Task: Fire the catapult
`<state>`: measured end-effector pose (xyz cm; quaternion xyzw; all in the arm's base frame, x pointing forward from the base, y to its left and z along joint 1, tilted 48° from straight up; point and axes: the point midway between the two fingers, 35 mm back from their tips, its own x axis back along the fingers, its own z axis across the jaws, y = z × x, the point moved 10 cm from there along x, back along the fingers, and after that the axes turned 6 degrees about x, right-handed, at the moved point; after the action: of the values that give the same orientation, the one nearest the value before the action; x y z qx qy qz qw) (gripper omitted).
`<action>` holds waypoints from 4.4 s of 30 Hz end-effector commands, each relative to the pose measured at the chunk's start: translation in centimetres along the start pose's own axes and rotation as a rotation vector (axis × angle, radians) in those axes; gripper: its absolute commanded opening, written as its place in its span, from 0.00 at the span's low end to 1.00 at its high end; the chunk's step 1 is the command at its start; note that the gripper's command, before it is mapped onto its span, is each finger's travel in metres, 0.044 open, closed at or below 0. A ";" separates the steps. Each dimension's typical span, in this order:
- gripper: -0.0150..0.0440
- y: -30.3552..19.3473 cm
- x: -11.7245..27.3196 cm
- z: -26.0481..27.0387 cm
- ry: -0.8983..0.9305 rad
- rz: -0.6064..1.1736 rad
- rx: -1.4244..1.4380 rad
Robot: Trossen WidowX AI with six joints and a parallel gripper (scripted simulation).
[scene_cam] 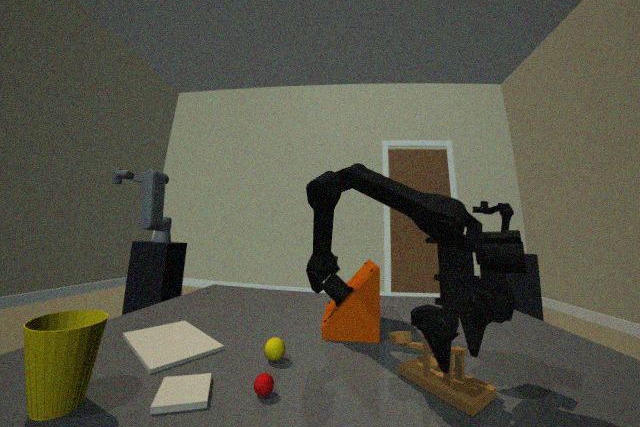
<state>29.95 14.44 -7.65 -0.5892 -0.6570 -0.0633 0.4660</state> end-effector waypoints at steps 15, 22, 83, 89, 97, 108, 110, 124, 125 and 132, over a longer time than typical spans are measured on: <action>0.91 -0.1 -1.8 0.0 -0.001 0.005 0.001; 0.60 -0.1 -1.8 0.0 -0.001 0.005 0.001; 0.43 0.0 -1.6 0.0 -0.001 0.012 0.002; 0.70 0.0 -1.6 0.0 -0.001 0.012 0.002; 1.00 0.4 2.5 0.0 0.002 0.009 0.004; 1.00 0.3 7.0 0.4 -0.005 0.000 0.014; 1.00 0.3 7.9 0.3 -0.005 -0.003 0.013; 0.76 -2.8 9.2 -10.3 0.034 -0.036 -0.150; 0.76 -3.5 8.9 -11.8 0.036 -0.038 -0.177; 0.76 -10.2 5.5 -20.7 0.029 -0.037 -0.387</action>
<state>34.63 6.66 10.16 -0.6351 -0.6441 -0.1861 0.3838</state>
